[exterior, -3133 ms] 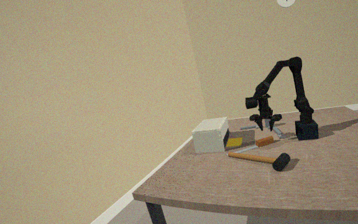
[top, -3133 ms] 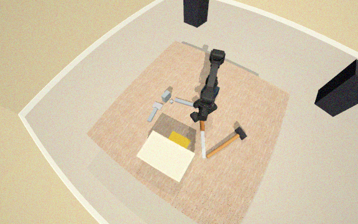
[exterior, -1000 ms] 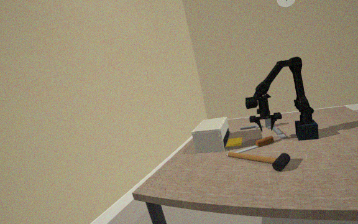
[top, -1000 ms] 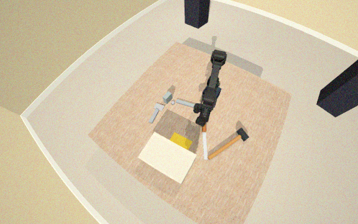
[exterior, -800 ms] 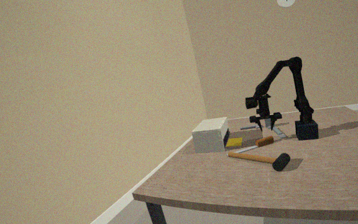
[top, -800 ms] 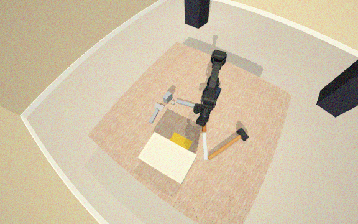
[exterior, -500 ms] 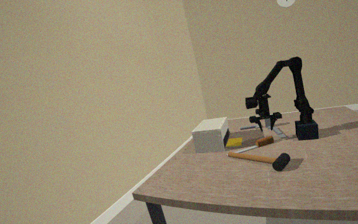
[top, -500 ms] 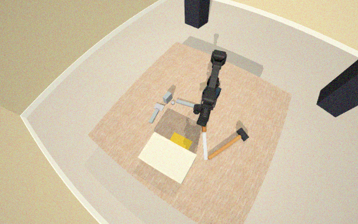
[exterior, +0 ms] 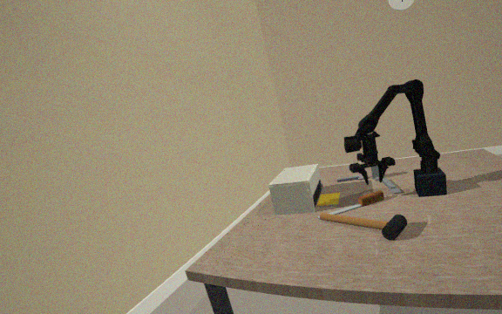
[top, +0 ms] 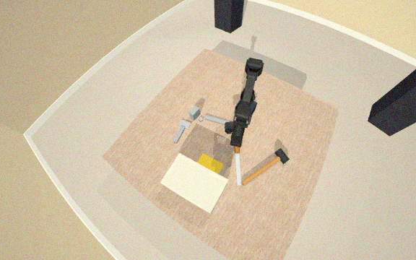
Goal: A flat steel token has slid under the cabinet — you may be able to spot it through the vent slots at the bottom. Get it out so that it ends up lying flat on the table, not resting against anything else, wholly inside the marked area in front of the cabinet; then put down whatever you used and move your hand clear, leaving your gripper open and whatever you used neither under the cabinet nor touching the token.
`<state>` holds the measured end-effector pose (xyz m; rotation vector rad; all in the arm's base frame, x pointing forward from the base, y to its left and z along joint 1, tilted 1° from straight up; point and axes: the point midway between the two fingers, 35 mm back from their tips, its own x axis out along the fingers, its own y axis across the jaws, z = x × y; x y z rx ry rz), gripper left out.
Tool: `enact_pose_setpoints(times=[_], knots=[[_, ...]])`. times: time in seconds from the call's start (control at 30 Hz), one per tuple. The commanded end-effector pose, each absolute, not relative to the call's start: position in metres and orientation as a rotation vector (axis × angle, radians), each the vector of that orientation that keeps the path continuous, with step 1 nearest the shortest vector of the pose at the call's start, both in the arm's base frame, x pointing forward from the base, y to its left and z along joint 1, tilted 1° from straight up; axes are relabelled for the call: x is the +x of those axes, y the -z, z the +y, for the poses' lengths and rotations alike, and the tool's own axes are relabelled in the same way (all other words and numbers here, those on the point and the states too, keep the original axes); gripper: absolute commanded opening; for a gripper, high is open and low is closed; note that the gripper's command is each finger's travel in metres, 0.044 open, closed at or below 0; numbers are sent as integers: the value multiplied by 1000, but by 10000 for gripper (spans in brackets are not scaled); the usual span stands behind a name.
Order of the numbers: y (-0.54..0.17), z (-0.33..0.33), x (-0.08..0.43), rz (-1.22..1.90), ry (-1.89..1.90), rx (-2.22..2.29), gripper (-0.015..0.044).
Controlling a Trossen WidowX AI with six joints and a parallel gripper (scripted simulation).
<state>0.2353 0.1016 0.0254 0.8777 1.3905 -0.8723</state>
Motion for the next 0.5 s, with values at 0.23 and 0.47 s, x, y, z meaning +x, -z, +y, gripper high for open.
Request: enact_pose_setpoints(times=[0.23,0.47], knots=[[-26,102,235,1420,805,812,270],[-26,102,235,1436,763,770,270]])
